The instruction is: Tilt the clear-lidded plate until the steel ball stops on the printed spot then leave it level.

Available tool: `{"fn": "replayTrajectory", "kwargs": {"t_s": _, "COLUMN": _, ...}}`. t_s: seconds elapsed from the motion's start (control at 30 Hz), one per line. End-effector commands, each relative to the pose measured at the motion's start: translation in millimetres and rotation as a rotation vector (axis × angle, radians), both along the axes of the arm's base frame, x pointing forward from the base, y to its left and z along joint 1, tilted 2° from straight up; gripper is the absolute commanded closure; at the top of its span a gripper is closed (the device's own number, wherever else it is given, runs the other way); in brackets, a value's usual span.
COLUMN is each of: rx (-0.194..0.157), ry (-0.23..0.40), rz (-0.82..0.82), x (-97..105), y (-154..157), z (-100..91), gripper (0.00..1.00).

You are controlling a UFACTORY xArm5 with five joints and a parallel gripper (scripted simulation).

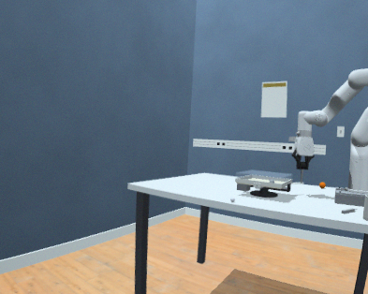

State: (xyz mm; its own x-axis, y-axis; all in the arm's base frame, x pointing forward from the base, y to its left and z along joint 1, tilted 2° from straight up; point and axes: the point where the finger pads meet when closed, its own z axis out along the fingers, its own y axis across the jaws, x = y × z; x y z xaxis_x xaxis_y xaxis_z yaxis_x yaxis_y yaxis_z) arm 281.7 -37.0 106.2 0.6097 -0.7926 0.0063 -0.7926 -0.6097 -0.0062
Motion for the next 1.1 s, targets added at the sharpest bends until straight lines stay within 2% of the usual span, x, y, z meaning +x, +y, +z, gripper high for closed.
{"fn": "replayTrajectory", "kwargs": {"t_s": 0.0, "rx": 0.000, "ry": -0.004, "rz": 0.001, "x": 1.3, "y": 0.0, "z": 1.2, "gripper": 1.00}}
{"fn": "replayTrajectory", "kwargs": {"t_s": 1.0, "rx": 0.000, "ry": -0.004, "rz": 0.001, "x": 1.3, "y": 0.1, "z": 1.4, "gripper": 1.00}}
{"fn": "replayTrajectory", "kwargs": {"t_s": 1.03, "rx": 0.000, "ry": -0.004, "rz": 0.001, "x": 1.3, "y": 0.1, "z": 1.4, "gripper": 0.38}}
{"fn": "replayTrajectory", "kwargs": {"t_s": 1.07, "rx": 0.000, "ry": -0.004, "rz": 0.001, "x": 1.3, "y": 0.1, "z": 1.4, "gripper": 0.38}}
